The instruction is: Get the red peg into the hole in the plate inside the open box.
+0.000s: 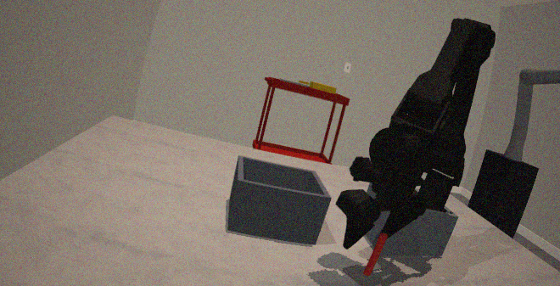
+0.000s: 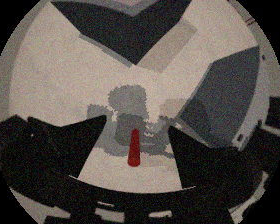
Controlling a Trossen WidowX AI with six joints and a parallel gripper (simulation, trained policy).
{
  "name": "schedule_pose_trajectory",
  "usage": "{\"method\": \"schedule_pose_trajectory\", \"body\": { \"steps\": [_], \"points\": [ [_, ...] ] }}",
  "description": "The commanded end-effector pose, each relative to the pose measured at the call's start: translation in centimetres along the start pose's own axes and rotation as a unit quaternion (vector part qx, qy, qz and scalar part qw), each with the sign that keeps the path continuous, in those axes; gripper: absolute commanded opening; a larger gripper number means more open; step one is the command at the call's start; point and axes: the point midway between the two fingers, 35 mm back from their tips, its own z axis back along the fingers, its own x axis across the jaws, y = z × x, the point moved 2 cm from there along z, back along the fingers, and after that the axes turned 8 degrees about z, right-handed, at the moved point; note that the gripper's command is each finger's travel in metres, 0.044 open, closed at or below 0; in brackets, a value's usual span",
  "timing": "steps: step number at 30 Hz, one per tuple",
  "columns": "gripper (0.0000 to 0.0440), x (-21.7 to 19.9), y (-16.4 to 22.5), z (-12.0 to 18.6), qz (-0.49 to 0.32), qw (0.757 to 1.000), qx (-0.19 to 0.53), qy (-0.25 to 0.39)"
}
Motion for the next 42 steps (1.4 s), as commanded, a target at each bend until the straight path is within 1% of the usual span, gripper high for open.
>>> {"method": "schedule_pose_trajectory", "body": {
  "steps": [1,4,6,18,19,29,42],
  "points": [
    [0.0411,-0.3,0.7,-1.3,0.012,1.000,0.004,0.000],
    [0.0354,-0.4,1.1,-1.9,0.014,1.000,0.010,0.002],
    [0.0308,-0.5,1.3,-2.1,0.015,1.000,0.015,0.005],
    [0.0000,-0.2,1.7,-2.2,0.035,0.997,0.061,0.022],
    [0.0000,-0.1,1.7,-2.1,0.035,0.997,0.065,0.024],
    [0.0000,1.0,-0.3,-0.3,0.055,0.998,0.015,-0.003],
    [0.0000,2.2,-3.4,3.1,0.084,0.996,-0.037,-0.017]
  ]
}}
